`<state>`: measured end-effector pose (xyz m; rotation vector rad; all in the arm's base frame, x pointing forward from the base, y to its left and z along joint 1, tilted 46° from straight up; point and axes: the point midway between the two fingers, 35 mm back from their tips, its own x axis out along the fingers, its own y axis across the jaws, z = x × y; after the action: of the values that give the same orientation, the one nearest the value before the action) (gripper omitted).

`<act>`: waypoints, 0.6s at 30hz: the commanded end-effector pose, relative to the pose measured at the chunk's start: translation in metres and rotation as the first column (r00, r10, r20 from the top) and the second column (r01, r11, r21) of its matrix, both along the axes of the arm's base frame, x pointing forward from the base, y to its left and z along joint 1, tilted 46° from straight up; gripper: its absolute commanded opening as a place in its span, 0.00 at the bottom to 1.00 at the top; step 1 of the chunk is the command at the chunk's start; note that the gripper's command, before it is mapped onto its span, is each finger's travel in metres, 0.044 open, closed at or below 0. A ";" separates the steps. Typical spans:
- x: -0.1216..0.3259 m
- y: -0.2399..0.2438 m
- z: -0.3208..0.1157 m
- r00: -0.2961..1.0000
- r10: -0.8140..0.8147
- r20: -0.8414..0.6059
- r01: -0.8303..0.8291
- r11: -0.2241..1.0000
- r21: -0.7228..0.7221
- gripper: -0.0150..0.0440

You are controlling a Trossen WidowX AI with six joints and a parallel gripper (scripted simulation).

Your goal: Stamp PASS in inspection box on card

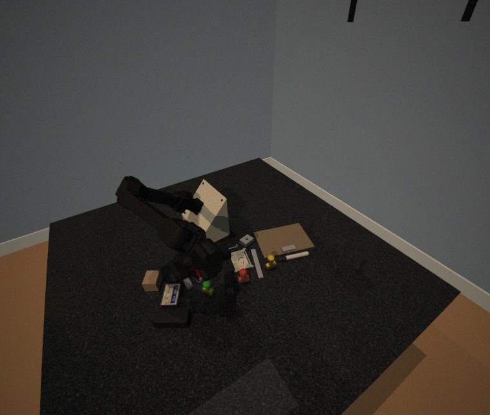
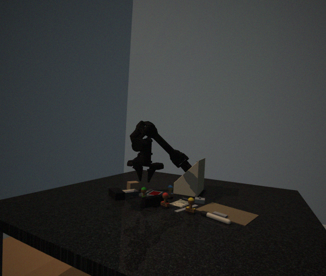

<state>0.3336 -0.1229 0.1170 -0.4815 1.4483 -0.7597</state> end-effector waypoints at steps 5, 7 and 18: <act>0.001 0.000 -0.001 1.000 0.018 -0.020 -0.018 1.000 -0.004 0.64; 0.001 -0.002 -0.003 1.000 0.018 -0.020 -0.018 1.000 -0.004 0.64; 0.002 -0.015 -0.016 1.000 0.018 -0.020 -0.018 1.000 -0.003 0.64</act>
<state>0.3363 -0.1340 0.1056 -0.4973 1.4546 -0.7471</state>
